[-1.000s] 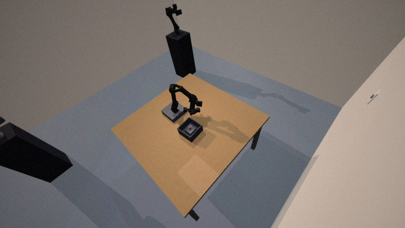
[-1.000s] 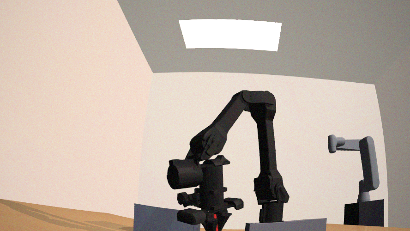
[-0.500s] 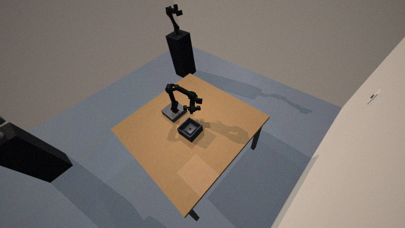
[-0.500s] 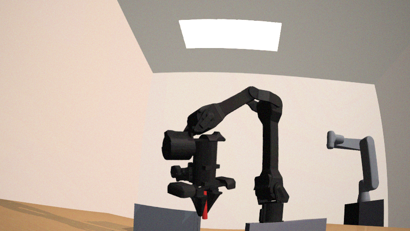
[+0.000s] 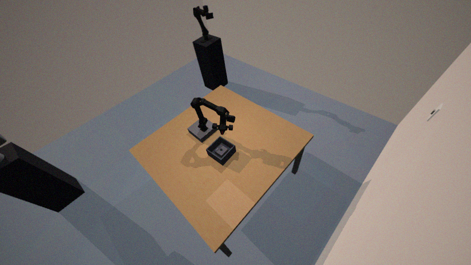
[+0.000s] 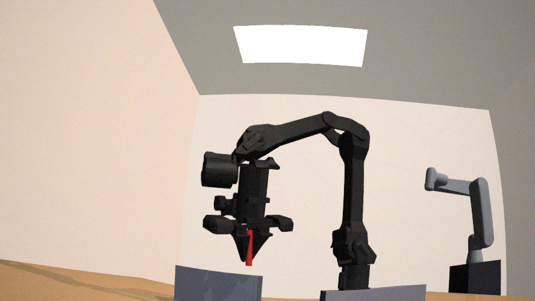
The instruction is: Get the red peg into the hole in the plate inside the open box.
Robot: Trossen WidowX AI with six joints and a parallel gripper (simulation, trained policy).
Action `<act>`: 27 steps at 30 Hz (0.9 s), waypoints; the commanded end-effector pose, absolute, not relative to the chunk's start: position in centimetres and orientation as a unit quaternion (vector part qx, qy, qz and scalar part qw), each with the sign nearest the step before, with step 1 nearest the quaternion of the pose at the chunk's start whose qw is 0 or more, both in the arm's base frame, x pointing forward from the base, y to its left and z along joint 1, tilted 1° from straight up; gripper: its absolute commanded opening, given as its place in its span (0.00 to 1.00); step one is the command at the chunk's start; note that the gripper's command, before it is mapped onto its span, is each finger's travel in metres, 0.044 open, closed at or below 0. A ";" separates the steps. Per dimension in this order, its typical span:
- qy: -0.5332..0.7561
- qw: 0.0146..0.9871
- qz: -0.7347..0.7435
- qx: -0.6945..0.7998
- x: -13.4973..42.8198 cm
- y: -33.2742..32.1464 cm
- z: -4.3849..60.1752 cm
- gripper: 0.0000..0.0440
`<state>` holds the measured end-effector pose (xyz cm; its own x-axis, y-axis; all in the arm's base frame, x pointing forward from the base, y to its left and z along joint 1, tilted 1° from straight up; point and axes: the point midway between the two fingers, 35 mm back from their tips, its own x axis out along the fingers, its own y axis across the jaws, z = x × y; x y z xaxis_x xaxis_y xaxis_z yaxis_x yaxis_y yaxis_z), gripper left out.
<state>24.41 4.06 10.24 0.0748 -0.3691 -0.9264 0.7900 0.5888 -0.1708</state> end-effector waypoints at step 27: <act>0.527 0.701 -0.415 0.240 31.5 -6.6 8.4 0.00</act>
<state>30.90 -5.99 8.73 0.0888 -0.3447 -0.9345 0.8437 0.5246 -0.1133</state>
